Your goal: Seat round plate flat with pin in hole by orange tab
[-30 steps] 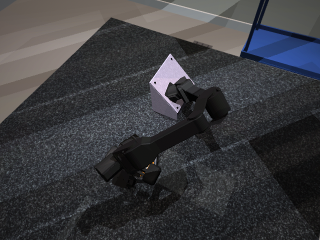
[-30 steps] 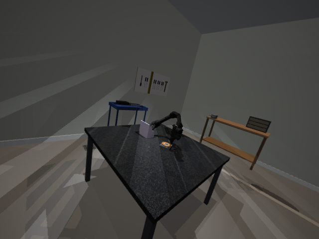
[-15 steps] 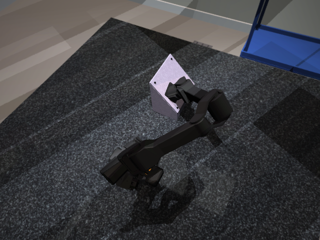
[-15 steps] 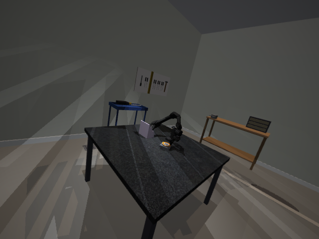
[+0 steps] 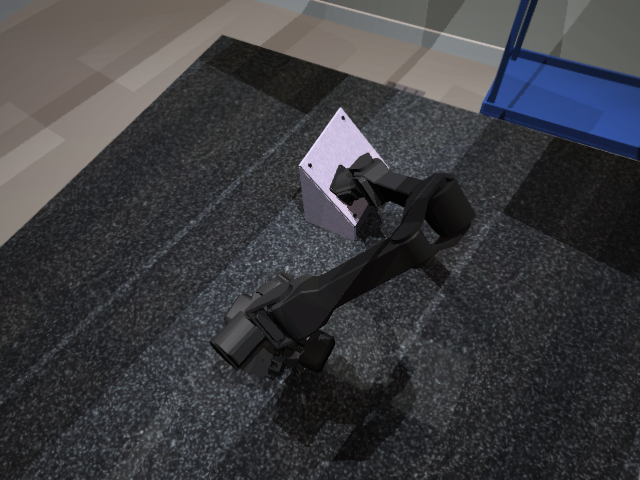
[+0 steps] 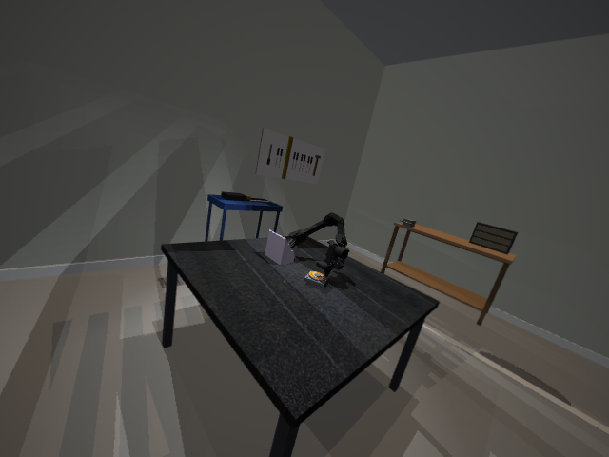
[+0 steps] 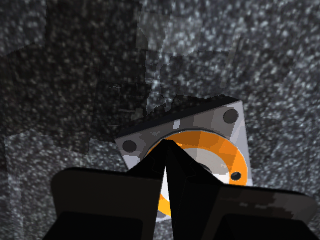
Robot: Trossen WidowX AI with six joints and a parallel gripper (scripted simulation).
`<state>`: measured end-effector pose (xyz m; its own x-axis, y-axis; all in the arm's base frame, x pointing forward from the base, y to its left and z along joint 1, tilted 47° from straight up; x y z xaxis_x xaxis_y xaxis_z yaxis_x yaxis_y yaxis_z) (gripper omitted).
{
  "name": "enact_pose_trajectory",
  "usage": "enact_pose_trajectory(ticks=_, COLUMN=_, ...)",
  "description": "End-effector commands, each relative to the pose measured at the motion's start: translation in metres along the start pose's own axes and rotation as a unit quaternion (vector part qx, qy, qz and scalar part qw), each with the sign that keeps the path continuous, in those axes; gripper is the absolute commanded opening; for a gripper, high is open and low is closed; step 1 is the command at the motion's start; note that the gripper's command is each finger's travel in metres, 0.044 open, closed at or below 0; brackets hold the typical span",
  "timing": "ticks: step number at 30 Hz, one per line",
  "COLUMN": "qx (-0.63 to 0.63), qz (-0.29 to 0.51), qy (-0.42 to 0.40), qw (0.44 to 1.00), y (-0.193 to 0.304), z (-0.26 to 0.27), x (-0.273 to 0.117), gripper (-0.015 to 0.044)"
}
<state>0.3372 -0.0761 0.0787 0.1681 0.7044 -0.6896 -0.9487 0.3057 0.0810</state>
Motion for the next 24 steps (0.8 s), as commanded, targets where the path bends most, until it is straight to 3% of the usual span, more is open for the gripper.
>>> enact_pose_trajectory(ticks=1, qx=0.004, qz=0.009, qy=-0.005, qw=1.0, y=0.006, z=0.003, x=0.004, gripper=0.0)
enact_pose_trajectory(ticks=24, qx=0.004, qz=0.009, qy=-0.005, qw=1.0, y=0.016, z=0.008, x=0.004, gripper=0.0)
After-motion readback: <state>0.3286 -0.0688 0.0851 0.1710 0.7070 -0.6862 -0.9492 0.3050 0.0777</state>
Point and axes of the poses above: the point midway between the two fingers, 35 mm back from their tips, its own x axis out along the fingers, its own z axis across the jaws, y = z × x, the point moved 9 cm from there along -x, back along the fingers, and after that the axes turned 9 degrees about x, right-handed, at the moved point
